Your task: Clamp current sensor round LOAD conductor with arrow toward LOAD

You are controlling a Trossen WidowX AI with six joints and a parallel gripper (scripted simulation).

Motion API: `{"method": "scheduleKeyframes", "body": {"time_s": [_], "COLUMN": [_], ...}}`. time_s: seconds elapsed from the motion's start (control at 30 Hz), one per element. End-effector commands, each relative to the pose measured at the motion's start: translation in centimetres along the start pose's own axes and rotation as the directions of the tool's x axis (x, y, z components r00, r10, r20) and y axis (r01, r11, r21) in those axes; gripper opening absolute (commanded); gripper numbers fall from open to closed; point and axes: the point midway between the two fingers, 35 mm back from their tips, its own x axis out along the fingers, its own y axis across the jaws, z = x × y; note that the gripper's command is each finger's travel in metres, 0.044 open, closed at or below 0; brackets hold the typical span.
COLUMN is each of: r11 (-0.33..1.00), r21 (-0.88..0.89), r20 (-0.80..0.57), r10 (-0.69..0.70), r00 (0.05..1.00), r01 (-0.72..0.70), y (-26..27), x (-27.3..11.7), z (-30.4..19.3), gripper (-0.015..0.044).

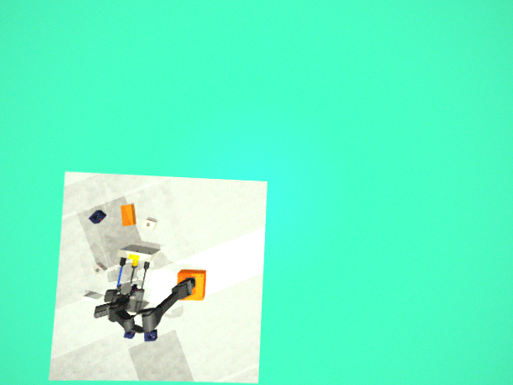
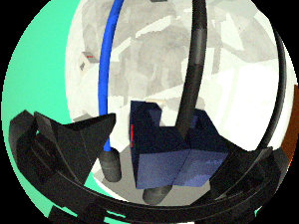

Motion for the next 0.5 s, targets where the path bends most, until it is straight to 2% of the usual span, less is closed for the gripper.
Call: {"method": "scheduleKeyframes", "body": {"time_s": [0.0,0.47], "r11": [1.0,1.0], "r21": [0.0,0.0], "r20": [0.0,0.0], "r10": [0.0,0.0], "r00": [1.0,1.0], "r01": [0.0,0.0], "y": [0.0,0.0], "x": [0.0,0.0], "z": [0.0,0.0], "gripper": [0.0431,0.0338]}}
